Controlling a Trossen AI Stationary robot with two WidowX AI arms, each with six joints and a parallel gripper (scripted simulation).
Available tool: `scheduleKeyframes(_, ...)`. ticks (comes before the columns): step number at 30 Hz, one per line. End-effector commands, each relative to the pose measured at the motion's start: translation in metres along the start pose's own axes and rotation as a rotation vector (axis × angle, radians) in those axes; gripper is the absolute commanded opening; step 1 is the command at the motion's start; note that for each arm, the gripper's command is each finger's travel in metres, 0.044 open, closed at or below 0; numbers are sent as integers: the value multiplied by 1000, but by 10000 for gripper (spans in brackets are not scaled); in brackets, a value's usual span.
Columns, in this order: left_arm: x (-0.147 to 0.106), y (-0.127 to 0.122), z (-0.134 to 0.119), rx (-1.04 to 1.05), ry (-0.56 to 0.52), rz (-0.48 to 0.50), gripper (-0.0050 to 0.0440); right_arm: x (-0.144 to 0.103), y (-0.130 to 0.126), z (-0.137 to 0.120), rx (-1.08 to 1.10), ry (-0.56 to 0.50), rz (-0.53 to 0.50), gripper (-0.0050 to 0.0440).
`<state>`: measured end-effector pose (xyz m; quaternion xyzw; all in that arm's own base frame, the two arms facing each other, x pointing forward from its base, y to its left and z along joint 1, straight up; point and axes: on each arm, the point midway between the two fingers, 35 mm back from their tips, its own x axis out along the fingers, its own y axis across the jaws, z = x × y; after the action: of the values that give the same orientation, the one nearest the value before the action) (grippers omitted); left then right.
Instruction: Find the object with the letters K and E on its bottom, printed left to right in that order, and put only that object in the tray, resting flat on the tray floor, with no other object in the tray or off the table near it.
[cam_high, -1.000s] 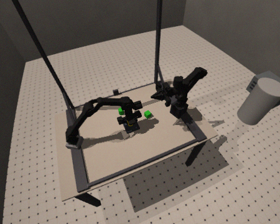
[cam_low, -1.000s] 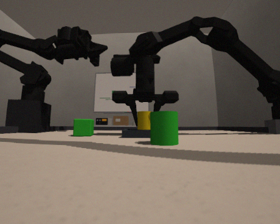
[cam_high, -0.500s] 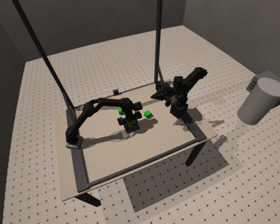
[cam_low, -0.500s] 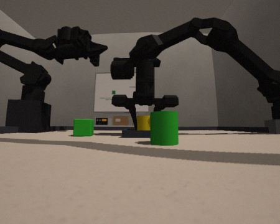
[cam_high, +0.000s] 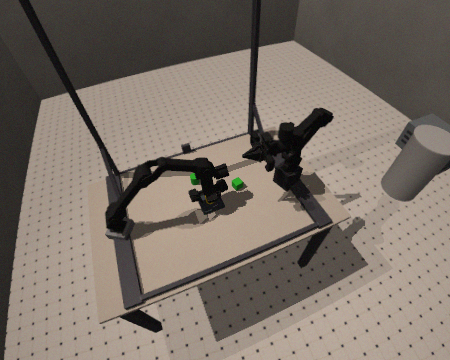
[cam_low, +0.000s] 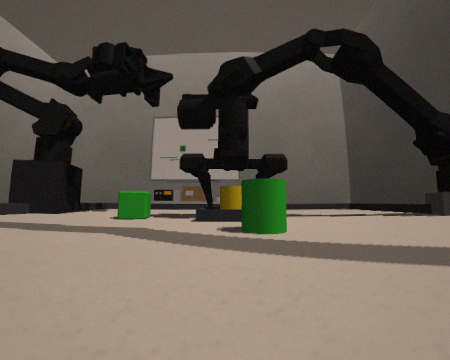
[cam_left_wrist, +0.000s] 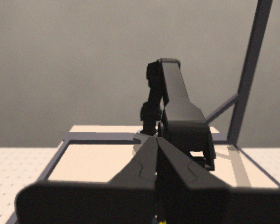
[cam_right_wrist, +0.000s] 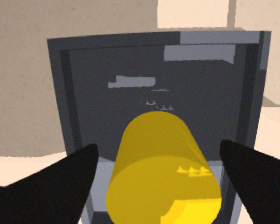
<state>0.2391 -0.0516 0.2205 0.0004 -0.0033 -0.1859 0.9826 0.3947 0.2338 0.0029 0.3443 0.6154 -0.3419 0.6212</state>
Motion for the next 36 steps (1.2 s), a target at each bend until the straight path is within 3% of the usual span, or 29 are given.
scheduleKeyframes(1, 0, 0, 3, 2, -6, 0, -50, -12, 5, 0, 0, -1, 31, 400)
scheduleKeyframes(4, 0, 0, 3, 2, -6, 0, -50, -12, 5, 0, 0, -1, 31, 400)
scheduleKeyframes(12, 0, 0, 3, 2, -6, 0, -50, -56, 5, 0, 0, -1, 58, 400)
scheduleKeyframes(16, 0, 0, 3, 2, -6, 0, -50, -57, 5, 0, 0, -1, 58, 400)
scheduleKeyframes(18, 0, 0, 3, 2, -6, 0, -50, -46, 2, 0, 0, -1, 31, 400)
scheduleKeyframes(36, 0, 0, 3, 2, -6, 0, -50, -46, 2, 0, 0, -1, 31, 400)
